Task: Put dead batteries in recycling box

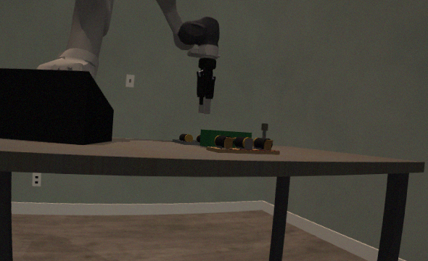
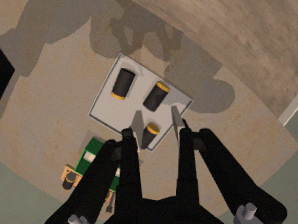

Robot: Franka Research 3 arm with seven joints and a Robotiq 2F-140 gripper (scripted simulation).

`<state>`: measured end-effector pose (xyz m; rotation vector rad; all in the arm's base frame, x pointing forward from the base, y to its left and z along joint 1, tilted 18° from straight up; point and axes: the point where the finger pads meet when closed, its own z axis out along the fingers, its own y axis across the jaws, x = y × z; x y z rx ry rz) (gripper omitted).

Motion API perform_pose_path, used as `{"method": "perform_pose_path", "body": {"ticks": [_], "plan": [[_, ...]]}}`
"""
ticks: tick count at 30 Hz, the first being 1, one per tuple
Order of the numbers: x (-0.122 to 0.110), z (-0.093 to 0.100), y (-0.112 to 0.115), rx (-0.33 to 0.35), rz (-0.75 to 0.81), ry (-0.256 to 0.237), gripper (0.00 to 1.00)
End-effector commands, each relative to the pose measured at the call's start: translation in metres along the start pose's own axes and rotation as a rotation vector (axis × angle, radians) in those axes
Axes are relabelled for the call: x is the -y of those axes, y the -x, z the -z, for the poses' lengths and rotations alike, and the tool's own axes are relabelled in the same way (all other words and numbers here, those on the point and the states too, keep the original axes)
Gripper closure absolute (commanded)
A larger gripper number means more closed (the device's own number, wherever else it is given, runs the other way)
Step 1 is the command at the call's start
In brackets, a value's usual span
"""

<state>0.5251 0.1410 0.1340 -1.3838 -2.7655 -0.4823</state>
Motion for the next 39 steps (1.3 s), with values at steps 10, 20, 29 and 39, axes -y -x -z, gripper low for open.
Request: {"method": "perform_pose_path", "body": {"ticks": [10, 20, 29, 39], "plan": [[0.0000, -0.0007, -0.0002, -0.003, 1.005, -0.001, 0.71], [0.0000, -0.0007, -0.0002, -0.003, 1.666, 0.000, 0.71], [0.0000, -0.0007, -0.0002, -0.003, 2.029, 0.001, 0.71], [0.0000, -0.0007, -0.0002, -0.003, 2.317, 0.001, 0.71]]}}
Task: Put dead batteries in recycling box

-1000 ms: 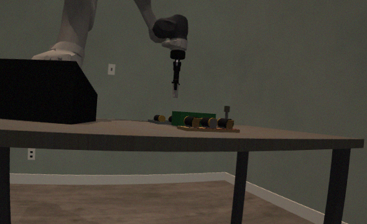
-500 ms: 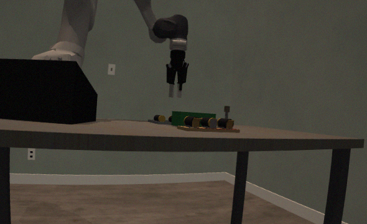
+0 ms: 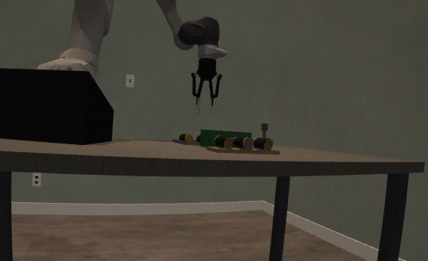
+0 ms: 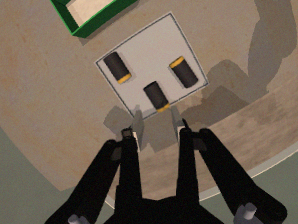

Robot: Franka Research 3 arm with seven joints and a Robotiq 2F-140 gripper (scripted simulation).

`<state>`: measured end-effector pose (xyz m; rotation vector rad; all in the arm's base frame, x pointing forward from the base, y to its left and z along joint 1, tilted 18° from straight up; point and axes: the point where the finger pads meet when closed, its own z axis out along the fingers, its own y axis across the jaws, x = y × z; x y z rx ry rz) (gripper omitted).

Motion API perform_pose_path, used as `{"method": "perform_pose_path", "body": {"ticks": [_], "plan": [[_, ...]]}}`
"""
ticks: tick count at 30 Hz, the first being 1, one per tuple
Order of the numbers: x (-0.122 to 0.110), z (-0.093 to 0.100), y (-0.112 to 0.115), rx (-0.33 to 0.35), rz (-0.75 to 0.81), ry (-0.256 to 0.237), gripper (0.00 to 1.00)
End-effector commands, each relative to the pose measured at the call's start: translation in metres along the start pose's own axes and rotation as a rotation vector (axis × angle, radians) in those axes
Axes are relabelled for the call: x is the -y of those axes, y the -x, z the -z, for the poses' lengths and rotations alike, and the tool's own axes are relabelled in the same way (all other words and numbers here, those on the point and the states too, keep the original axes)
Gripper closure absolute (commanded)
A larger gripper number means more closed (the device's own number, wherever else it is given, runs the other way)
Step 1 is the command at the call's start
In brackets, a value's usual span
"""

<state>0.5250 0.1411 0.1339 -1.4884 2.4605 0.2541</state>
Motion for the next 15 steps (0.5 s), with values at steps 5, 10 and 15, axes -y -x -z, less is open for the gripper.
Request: {"method": "perform_pose_path", "body": {"ticks": [5, 10, 15], "plan": [[-0.0001, -0.0006, 0.0000, 0.000, 0.363, 0.002, 0.71], [-0.0001, -0.0006, 0.0000, 0.000, 0.394, 0.002, 0.71], [-0.0001, -0.0006, 0.0000, 0.000, 0.397, 0.002, 0.71]]}}
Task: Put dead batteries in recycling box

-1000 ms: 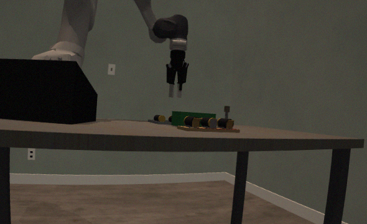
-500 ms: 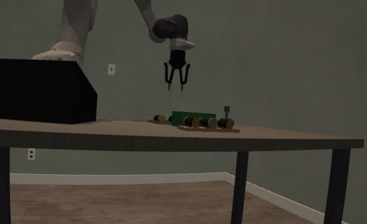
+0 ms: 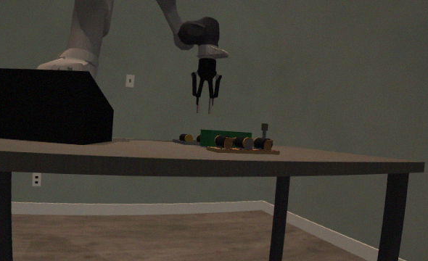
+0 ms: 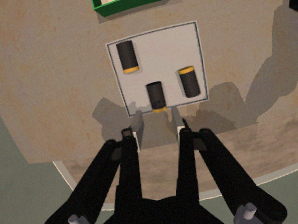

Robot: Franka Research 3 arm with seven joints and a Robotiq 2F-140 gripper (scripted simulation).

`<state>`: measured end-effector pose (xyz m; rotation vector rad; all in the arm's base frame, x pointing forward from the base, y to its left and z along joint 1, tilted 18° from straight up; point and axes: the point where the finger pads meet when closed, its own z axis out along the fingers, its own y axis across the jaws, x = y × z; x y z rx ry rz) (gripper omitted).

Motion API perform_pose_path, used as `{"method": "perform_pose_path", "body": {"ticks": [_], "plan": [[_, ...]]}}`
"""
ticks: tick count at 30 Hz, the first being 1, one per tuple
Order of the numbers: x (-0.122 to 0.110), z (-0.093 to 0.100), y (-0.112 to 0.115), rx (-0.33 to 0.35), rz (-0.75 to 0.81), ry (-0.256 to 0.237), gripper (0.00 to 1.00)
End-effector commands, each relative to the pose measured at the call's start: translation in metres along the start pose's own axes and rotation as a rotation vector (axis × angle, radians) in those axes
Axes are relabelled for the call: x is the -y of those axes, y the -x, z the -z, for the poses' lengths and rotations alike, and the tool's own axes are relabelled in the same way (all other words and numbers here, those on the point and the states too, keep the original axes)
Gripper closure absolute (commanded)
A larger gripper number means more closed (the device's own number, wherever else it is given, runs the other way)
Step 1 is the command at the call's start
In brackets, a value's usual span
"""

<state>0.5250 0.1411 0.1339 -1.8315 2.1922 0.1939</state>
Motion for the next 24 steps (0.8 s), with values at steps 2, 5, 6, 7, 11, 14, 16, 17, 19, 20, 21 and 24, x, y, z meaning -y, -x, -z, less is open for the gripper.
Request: {"method": "perform_pose_path", "body": {"ticks": [2, 5, 6, 7, 11, 14, 16, 17, 19, 20, 21, 24], "plan": [[0.000, -0.001, 0.000, 0.000, 0.093, 0.002, 0.71], [0.000, -0.001, 0.000, 0.000, 0.093, 0.002, 0.71], [0.000, -0.001, 0.000, 0.000, 0.093, 0.002, 0.71], [0.000, -0.001, 0.000, 0.000, 0.093, 0.002, 0.71], [0.000, -0.031, 0.000, 0.000, 0.093, 0.002, 0.71], [0.000, -0.063, 0.000, 0.000, 0.093, 0.002, 0.71], [0.000, -0.072, 0.000, 0.000, 0.093, 0.002, 0.71], [0.000, -0.072, 0.000, 0.000, 0.093, 0.002, 0.71], [0.000, -0.072, 0.000, 0.000, 0.093, 0.002, 0.71], [0.000, -0.072, 0.000, 0.000, 0.093, 0.002, 0.71], [0.000, -0.072, 0.000, 0.000, 0.093, 0.002, 0.71], [0.000, -0.072, 0.000, 0.000, 0.093, 0.002, 0.71]]}}
